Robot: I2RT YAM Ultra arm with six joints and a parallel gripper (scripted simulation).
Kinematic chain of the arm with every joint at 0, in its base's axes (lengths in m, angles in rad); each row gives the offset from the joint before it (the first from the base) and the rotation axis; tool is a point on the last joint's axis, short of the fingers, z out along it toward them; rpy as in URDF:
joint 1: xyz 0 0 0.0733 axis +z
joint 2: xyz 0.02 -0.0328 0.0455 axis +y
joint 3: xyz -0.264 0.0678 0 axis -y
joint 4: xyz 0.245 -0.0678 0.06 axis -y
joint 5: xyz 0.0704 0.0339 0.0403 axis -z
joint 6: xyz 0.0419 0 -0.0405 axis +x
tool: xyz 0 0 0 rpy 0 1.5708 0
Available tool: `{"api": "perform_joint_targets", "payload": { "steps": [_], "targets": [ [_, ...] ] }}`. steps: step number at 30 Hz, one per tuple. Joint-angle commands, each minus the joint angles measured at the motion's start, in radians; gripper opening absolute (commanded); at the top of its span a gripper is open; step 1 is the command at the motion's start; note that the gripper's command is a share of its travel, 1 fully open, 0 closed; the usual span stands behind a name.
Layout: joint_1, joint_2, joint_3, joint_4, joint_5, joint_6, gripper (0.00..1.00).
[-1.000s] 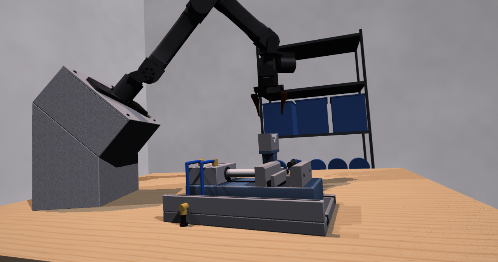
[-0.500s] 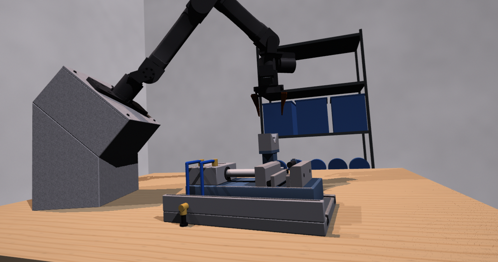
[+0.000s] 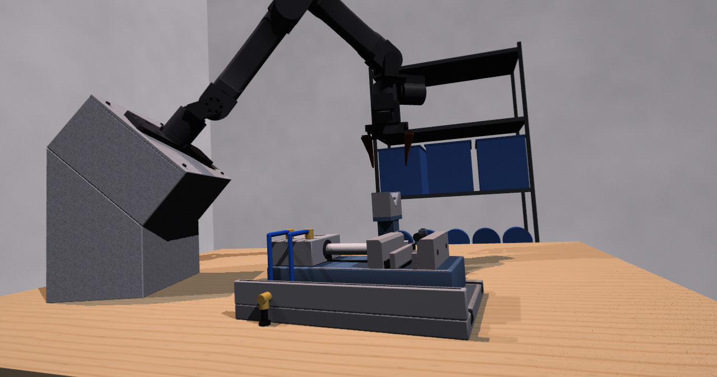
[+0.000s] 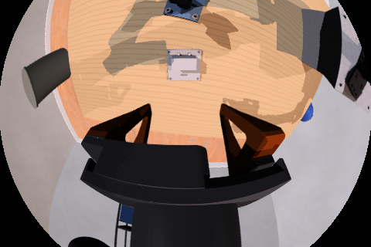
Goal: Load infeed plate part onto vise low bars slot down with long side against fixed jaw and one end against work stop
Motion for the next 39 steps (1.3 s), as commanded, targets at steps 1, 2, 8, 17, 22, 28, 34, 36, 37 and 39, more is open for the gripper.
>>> {"api": "perform_joint_targets", "payload": {
  "steps": [1,2,8,17,22,28,34,36,37,39],
  "targets": [
    [0.014,-0.015,0.030,-0.016,0.015,0.005,0.81],
    [0.014,-0.013,0.030,-0.015,0.015,0.005,0.81],
    [0.009,0.003,0.028,0.003,0.014,0.003,0.81],
    [-0.008,0.002,-0.020,0.028,0.012,-0.006,0.81],
    [-0.008,0.013,-0.027,0.043,0.010,-0.011,0.81],
    [-0.016,-0.002,-0.034,0.059,0.003,-0.014,0.81],
    [-0.024,0.046,-0.045,0.089,-0.008,-0.020,0.81],
    [-0.028,0.033,-0.046,0.100,-0.008,-0.022,0.81],
    [-0.029,0.036,-0.046,0.106,-0.008,-0.023,0.81],
    [-0.032,0.063,-0.060,0.118,-0.011,-0.025,0.81]
  ]
}}
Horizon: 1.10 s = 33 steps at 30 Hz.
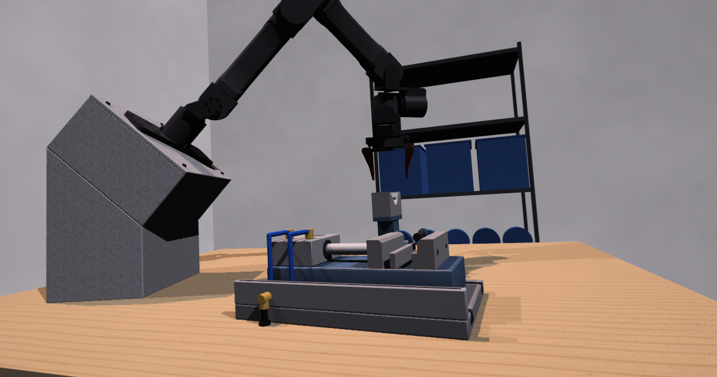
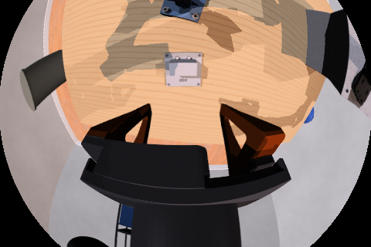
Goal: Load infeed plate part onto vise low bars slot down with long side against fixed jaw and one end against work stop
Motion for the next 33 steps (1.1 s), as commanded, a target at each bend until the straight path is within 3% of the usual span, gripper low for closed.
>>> {"api": "perform_joint_targets", "payload": {
  "steps": [1,4,5,10,19,22,24,33],
  "targets": [
    [-0.009,0.013,-0.023,0.035,-0.006,-0.012,0.81],
    [-0.010,0.017,-0.026,0.041,-0.008,-0.013,0.81],
    [-0.005,-0.016,0.013,0.050,-0.005,-0.015,0.81],
    [-0.023,0.043,-0.041,0.085,-0.014,-0.021,0.81],
    [-0.039,0.094,-0.045,0.156,-0.022,-0.034,0.81],
    [-0.026,0.066,-0.055,0.164,-0.023,-0.035,0.81],
    [-0.039,0.112,-0.042,0.180,-0.028,-0.038,0.81],
    [-0.056,0.161,-0.061,0.244,-0.036,-0.049,0.81]
  ]
}}
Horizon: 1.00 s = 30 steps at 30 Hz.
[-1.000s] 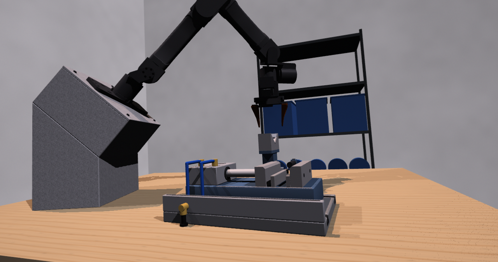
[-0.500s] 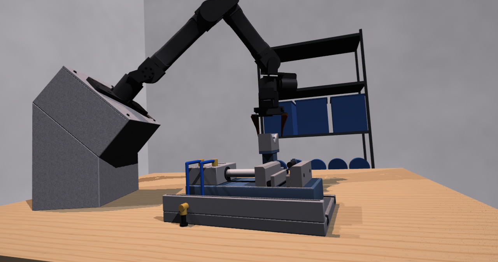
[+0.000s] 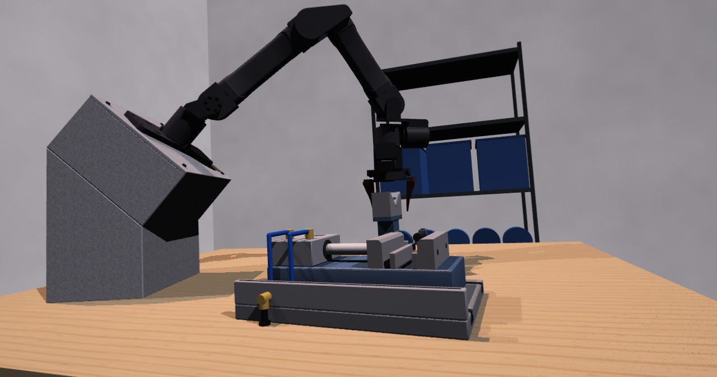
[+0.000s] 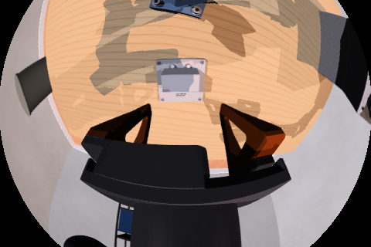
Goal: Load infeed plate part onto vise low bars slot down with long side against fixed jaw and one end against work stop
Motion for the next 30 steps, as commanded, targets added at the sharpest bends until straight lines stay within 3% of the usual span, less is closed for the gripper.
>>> {"api": "perform_joint_targets", "payload": {
  "steps": [1,5,6,8,20,23,25,30],
  "targets": [
    [-0.012,-0.001,-0.013,0.040,-0.005,-0.013,0.81],
    [-0.014,0.021,-0.014,0.054,-0.005,-0.015,0.81],
    [-0.002,-0.007,-0.012,0.060,-0.006,-0.016,0.81],
    [-0.013,0.041,0.010,0.074,-0.010,-0.018,0.81],
    [-0.032,0.113,0.030,0.141,-0.016,-0.030,0.81],
    [-0.020,0.081,0.030,0.146,-0.018,-0.030,0.81],
    [-0.027,0.131,0.034,0.155,-0.021,-0.032,0.81],
    [-0.039,0.159,0.042,0.176,-0.022,-0.036,0.81]
  ]
}}
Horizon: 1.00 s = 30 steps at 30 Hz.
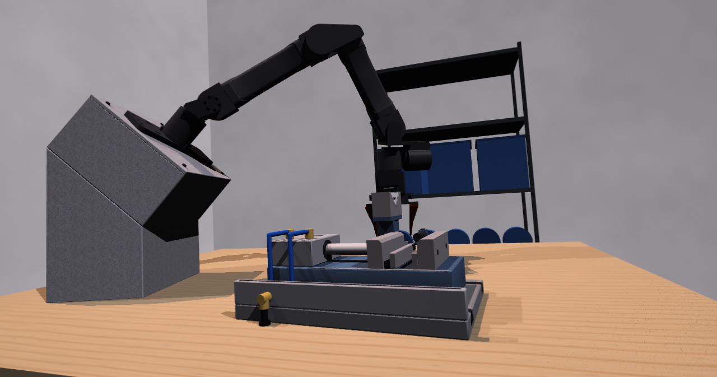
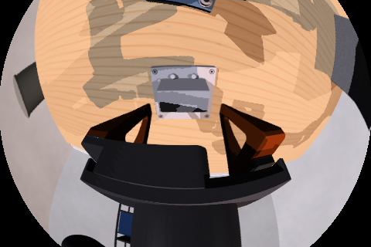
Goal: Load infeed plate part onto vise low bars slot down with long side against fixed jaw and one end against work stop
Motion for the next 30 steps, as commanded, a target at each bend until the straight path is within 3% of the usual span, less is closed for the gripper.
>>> {"api": "perform_joint_targets", "payload": {
  "steps": [1,9,10,12,24,27,30],
  "targets": [
    [-0.007,0.014,0.029,0.021,-0.003,-0.010,0.81],
    [-0.014,0.042,0.037,0.042,-0.005,-0.013,0.81],
    [-0.007,0.010,0.038,0.044,-0.004,-0.012,0.81],
    [-0.010,0.056,0.042,0.050,-0.007,-0.015,0.81],
    [-0.022,0.097,0.059,0.074,-0.011,-0.019,0.81],
    [-0.017,0.064,0.060,0.052,-0.008,-0.018,0.81],
    [-0.018,0.084,0.062,0.079,-0.010,-0.020,0.81]
  ]
}}
